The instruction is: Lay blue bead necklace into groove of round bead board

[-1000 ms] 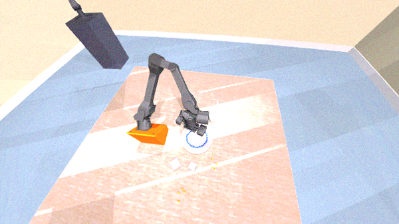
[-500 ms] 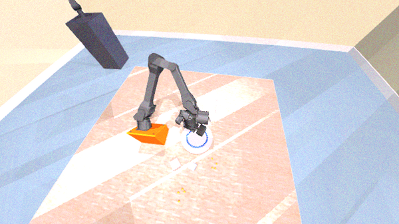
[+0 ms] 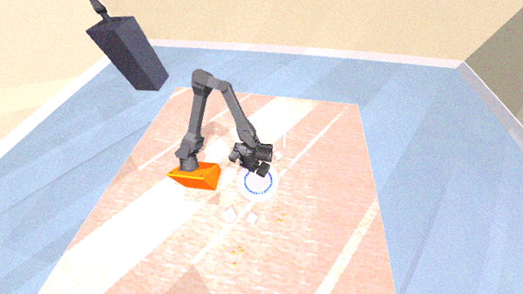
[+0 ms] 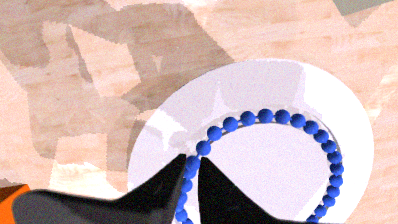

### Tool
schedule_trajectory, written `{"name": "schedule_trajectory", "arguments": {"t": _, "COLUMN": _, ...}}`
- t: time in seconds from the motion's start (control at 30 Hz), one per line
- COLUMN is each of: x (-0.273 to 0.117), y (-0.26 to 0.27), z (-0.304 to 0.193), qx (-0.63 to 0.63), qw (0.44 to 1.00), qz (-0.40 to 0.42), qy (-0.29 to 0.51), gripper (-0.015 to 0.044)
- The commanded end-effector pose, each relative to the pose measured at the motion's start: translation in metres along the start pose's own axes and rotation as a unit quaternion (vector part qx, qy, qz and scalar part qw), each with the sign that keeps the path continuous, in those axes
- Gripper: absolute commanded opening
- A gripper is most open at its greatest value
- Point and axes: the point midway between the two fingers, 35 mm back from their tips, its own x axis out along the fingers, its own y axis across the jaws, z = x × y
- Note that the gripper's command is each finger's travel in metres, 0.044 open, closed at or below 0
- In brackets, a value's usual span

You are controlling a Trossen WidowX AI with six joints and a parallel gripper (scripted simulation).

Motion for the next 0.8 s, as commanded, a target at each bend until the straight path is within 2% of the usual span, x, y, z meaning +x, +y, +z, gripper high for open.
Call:
{"name": "schedule_trajectory", "arguments": {"t": 0.0, "x": 0.0008, "y": 0.0028, "z": -0.0007, "qx": 0.005, "qw": 1.000, "qz": 0.003, "qy": -0.001, "gripper": 0.0000}}
{"name": "schedule_trajectory", "arguments": {"t": 0.27, "x": 0.0083, "y": 0.0029, "z": -0.0007, "qx": 0.005, "qw": 1.000, "qz": 0.003, "qy": -0.001, "gripper": 0.0000}}
{"name": "schedule_trajectory", "arguments": {"t": 0.77, "x": 0.0021, "y": 0.0022, "z": -0.0003, "qx": 0.003, "qw": 1.000, "qz": 0.002, "qy": -0.001, "gripper": 0.0394}}
